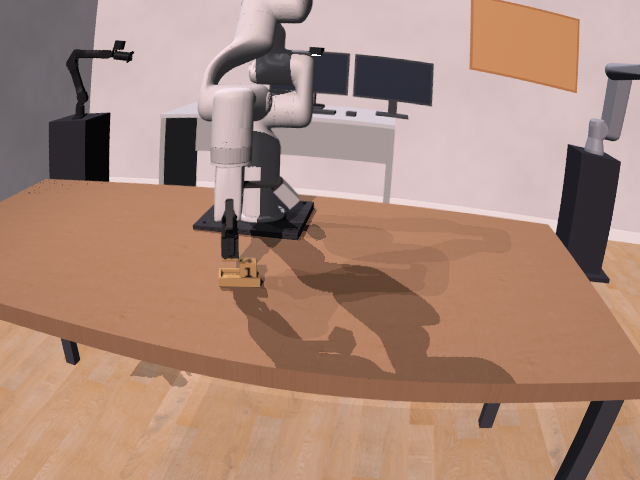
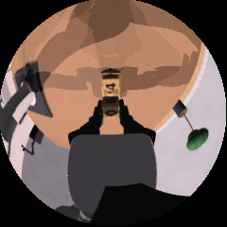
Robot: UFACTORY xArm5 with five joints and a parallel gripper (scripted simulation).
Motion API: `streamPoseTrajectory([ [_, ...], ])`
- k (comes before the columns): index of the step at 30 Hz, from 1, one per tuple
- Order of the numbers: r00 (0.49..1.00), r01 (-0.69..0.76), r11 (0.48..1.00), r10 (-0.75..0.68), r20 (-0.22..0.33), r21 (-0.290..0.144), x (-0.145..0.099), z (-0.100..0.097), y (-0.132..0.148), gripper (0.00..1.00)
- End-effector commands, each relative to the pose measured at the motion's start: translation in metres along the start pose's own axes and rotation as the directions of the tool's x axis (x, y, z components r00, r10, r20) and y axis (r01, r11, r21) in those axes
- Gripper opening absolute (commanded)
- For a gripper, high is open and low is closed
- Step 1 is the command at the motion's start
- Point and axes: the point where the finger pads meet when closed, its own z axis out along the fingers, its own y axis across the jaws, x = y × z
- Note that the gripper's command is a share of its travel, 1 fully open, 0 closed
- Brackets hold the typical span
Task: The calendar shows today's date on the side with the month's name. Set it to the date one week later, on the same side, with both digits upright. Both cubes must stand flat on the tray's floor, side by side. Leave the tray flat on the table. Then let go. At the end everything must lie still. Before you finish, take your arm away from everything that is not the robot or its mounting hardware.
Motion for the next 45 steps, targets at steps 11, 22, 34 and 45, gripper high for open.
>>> streamPoseTrajectory([
  [11, 1.0, 0.0, 1.0, 0.0, 0.001, -0.003, -0.0002, -0.001, 0.0012, 0.29],
  [22, 1.0, 0.0, 1.0, 0.0, 0.001, -0.003, -0.0002, -0.001, 0.0012, 0.29],
  [34, 1.0, 0.0, 1.0, 0.0, 0.001, -0.003, -0.0003, 0.0003, 0.0012, 0.29],
  [45, 1.0, 0.002, 1.0, -0.002, 0.001, -0.003, -0.0005, 0.0071, 0.001, 0.29],
])
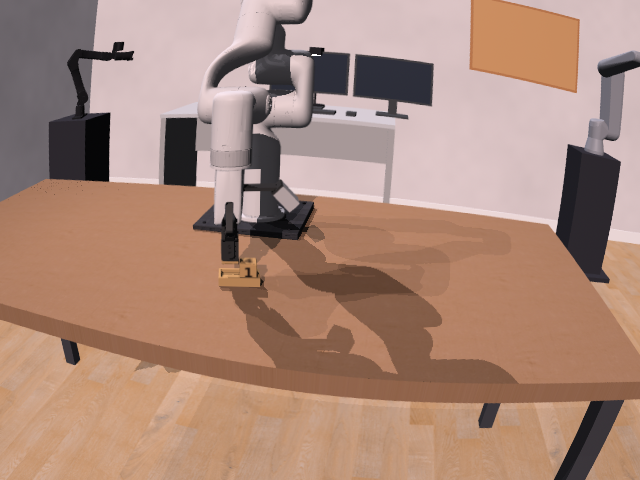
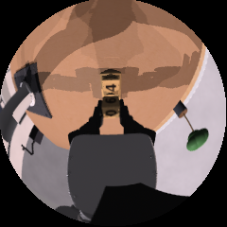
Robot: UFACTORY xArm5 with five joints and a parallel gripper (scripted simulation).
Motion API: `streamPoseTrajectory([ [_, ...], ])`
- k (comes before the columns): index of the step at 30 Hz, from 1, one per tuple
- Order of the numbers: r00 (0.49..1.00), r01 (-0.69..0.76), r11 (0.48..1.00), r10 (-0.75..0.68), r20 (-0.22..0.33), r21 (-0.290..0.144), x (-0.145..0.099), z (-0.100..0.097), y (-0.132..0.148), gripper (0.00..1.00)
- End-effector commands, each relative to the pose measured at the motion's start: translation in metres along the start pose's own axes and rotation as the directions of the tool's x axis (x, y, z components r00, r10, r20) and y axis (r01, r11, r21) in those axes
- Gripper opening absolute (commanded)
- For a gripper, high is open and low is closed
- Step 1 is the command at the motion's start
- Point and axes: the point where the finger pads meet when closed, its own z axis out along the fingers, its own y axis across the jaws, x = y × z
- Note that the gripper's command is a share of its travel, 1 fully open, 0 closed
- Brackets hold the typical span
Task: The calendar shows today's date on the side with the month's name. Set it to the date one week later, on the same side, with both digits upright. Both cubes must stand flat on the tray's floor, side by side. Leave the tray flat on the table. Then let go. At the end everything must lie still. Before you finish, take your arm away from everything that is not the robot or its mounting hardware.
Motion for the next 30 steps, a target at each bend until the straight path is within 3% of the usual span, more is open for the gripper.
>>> streamPoseTrajectory([
  [1, 1.0, 0.001, 1.0, -0.001, 0.001, -0.003, 0.0, 0.002, 0.001, 0.29],
  [30, 1.0, 0.001, 1.0, -0.001, 0.001, -0.003, -0.001, 0.018, 0.001, 0.29],
])
